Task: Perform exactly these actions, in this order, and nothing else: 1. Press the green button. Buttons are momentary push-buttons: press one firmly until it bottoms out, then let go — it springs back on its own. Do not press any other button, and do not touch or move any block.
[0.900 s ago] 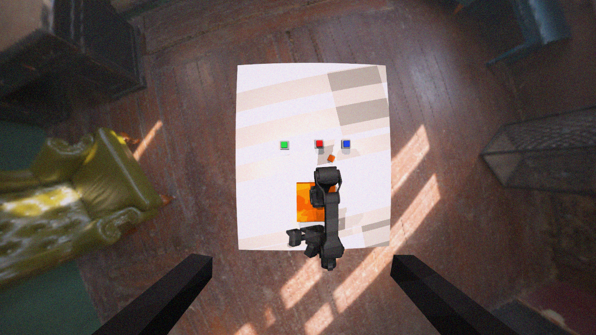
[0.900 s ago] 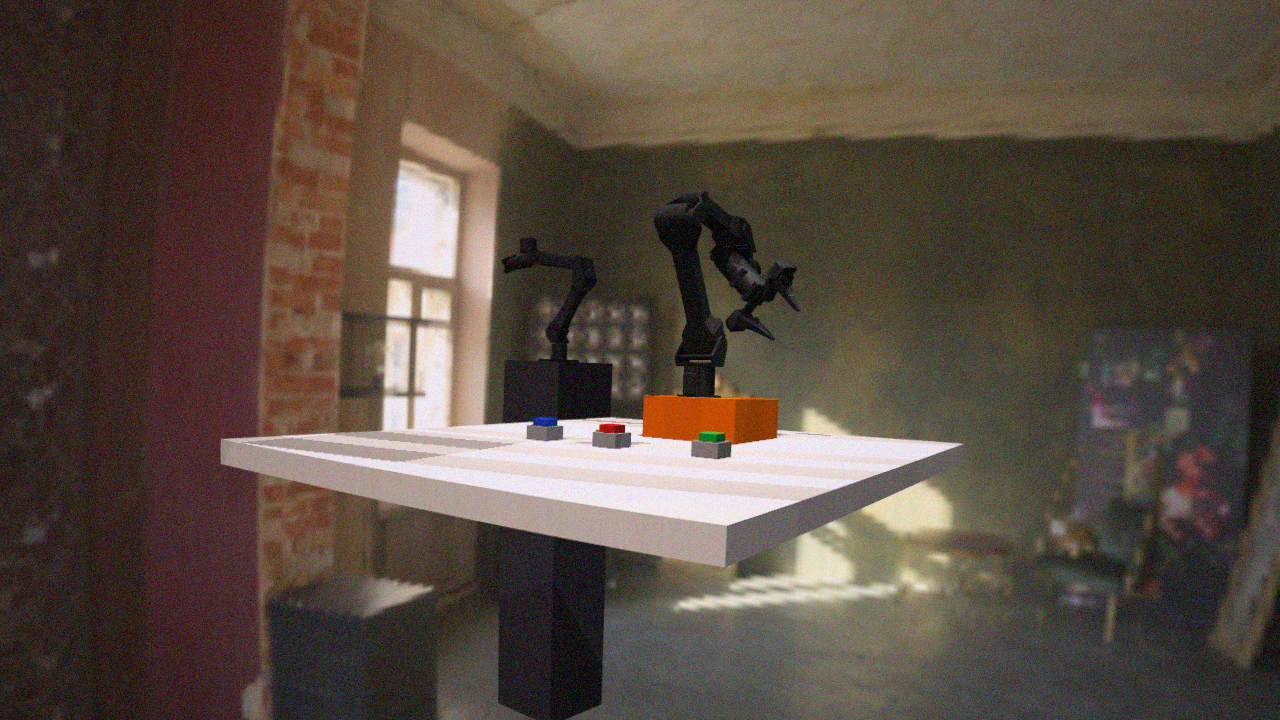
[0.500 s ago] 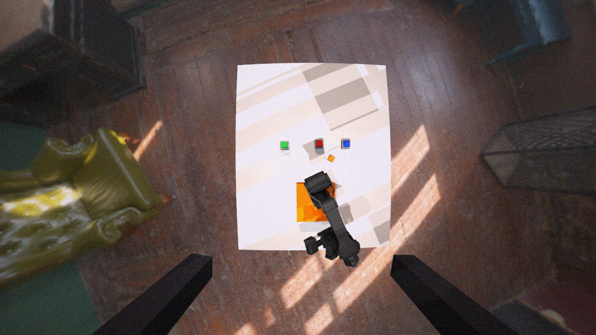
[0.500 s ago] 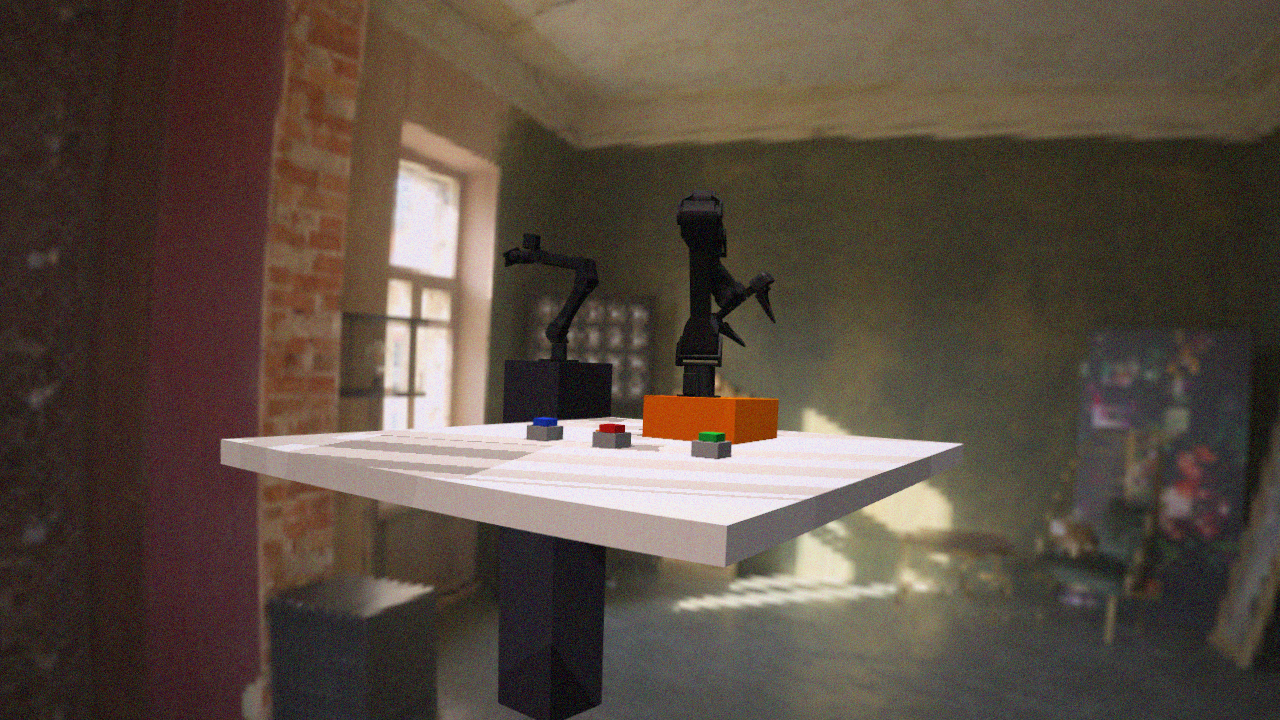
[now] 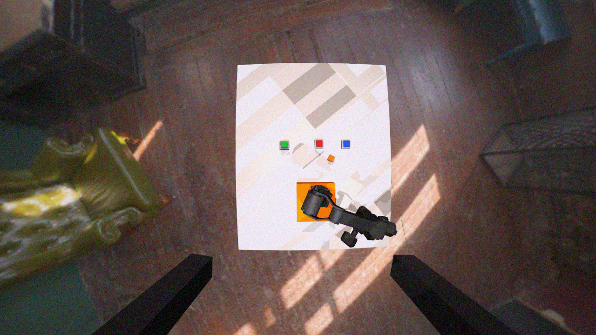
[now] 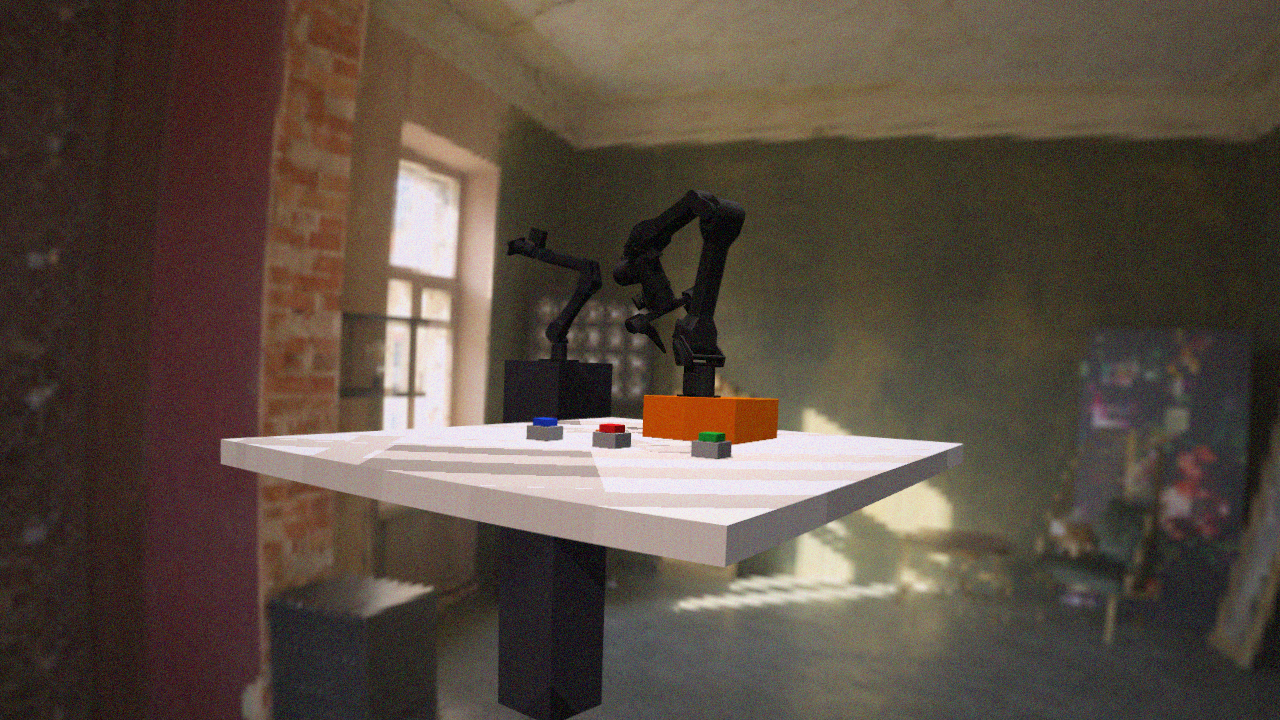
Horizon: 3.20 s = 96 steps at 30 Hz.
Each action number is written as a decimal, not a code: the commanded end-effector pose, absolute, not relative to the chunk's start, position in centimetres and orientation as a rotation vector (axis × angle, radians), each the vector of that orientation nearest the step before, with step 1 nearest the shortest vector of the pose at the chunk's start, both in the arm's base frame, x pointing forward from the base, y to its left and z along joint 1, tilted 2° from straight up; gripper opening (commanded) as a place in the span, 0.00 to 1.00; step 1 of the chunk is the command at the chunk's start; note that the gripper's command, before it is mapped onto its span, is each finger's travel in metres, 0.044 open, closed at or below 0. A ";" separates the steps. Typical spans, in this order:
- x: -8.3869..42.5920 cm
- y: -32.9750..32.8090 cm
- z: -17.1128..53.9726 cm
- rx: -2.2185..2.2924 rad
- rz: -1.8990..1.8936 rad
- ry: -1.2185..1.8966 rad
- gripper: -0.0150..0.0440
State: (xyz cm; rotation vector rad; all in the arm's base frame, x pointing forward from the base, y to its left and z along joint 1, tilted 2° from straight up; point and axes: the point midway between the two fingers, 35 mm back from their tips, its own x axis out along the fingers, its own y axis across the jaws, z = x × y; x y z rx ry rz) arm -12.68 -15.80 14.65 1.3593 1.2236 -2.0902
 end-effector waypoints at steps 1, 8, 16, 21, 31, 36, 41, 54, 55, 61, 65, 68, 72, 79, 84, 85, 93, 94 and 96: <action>-8.9 -19.2 14.3 1.231 -1.942 1.252 0.93; -0.5 -22.5 13.4 1.015 -1.660 1.313 0.93; 10.2 -21.8 12.3 0.789 -1.323 1.374 0.93; 16.7 -18.8 11.7 0.655 -1.107 1.409 0.93; 26.2 -7.5 10.2 0.392 -0.673 1.475 0.93; 28.3 0.0 9.4 0.260 -0.456 1.506 0.93; 28.3 8.0 8.6 0.124 -0.241 1.534 0.93; 24.0 19.7 7.2 -0.088 0.075 1.572 0.89; 24.0 19.7 6.4 -0.088 0.075 1.571 0.84; 23.9 19.6 1.2 -0.088 0.075 1.572 0.58; 23.9 19.6 1.2 -0.088 0.075 1.572 0.40; 23.9 19.6 1.2 -0.088 0.075 1.572 0.29; 23.9 19.6 1.2 -0.088 0.075 1.572 0.29; 23.9 19.6 1.0 -0.088 0.075 1.572 0.29; 24.0 19.6 0.2 -0.089 0.075 1.572 0.29; 24.0 19.6 0.0 -0.089 0.075 1.572 0.29; 23.9 19.6 -1.3 -0.089 0.075 1.572 0.29; 23.9 19.6 -1.4 -0.089 0.075 1.572 0.29; 23.9 19.6 -1.8 -0.089 0.075 1.572 0.29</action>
